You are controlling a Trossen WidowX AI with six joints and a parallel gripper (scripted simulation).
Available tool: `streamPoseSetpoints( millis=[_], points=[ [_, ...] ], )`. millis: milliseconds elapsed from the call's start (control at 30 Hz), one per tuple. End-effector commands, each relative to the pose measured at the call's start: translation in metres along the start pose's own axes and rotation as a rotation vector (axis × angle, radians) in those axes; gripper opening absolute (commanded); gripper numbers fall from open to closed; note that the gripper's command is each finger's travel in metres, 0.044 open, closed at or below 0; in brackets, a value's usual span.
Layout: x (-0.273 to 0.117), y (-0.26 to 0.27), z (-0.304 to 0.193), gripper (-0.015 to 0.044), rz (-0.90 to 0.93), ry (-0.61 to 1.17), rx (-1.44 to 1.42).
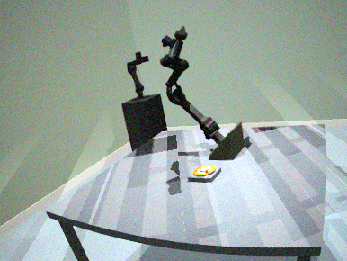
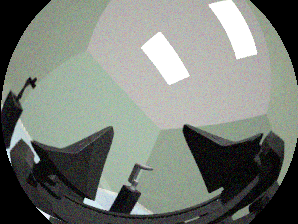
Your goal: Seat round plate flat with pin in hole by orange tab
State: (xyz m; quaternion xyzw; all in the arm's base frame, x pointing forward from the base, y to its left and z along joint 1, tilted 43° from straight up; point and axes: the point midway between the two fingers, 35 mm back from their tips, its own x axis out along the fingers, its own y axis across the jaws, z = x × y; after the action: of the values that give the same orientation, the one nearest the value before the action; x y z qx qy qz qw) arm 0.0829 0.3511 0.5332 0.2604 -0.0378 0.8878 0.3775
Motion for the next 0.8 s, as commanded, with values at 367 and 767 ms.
streamPoseSetpoints(
  millis=[367,767],
  points=[
    [-0.117,-0.188,-0.015,0.0085,-0.69,-0.218,0.295],
    [-0.297,-0.285,-0.088,0.0,-1.461,-0.239,0.476]
  ],
)
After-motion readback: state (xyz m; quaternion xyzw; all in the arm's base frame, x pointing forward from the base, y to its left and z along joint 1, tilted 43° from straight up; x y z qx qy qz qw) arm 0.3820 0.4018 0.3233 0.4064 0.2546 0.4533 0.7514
